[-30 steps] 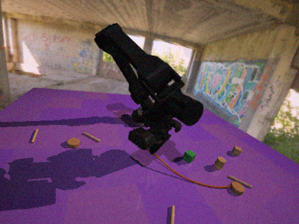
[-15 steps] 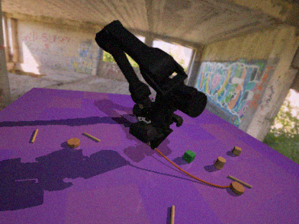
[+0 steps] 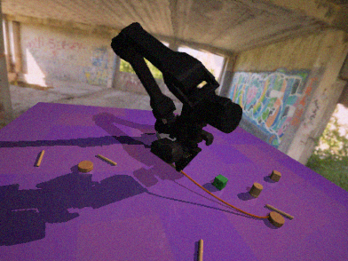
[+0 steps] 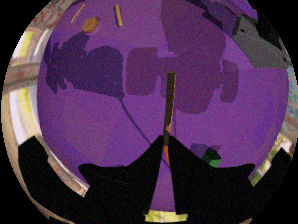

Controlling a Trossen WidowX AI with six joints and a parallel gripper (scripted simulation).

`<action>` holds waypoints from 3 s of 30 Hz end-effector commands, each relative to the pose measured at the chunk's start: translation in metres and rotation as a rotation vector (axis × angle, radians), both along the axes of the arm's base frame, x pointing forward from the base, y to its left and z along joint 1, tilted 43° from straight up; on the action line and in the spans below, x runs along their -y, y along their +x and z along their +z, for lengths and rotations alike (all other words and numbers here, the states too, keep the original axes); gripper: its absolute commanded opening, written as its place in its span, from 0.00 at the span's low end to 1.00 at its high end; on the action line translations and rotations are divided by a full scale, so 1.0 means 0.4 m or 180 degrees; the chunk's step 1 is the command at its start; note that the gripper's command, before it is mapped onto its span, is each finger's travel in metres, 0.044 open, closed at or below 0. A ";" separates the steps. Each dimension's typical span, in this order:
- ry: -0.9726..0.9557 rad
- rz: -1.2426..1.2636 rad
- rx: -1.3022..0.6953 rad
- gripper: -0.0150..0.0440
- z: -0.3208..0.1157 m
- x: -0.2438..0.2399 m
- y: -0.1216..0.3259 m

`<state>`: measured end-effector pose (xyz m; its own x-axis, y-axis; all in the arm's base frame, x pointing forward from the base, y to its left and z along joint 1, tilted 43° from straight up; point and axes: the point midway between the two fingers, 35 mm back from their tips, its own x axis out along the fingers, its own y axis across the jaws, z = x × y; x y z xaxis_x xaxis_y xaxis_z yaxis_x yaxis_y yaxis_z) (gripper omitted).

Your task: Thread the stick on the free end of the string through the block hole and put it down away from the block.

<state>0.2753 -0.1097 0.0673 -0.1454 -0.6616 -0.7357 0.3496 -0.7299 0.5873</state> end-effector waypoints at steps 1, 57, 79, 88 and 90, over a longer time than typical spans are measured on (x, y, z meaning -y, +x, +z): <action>0.0011 0.0055 -0.0050 0.25 0.000 0.000 0.001; 0.0917 0.4686 -0.4205 0.25 -0.024 -0.014 0.126; 0.1259 0.6502 -0.5851 0.25 -0.038 -0.020 0.174; 0.1400 0.7240 -0.6532 0.25 -0.043 -0.023 0.192; 0.1431 0.7404 -0.6683 0.25 -0.045 -0.023 0.196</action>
<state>0.3503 -0.1008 0.0491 -0.1417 -0.6648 -0.7334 -0.2877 0.7366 -0.6121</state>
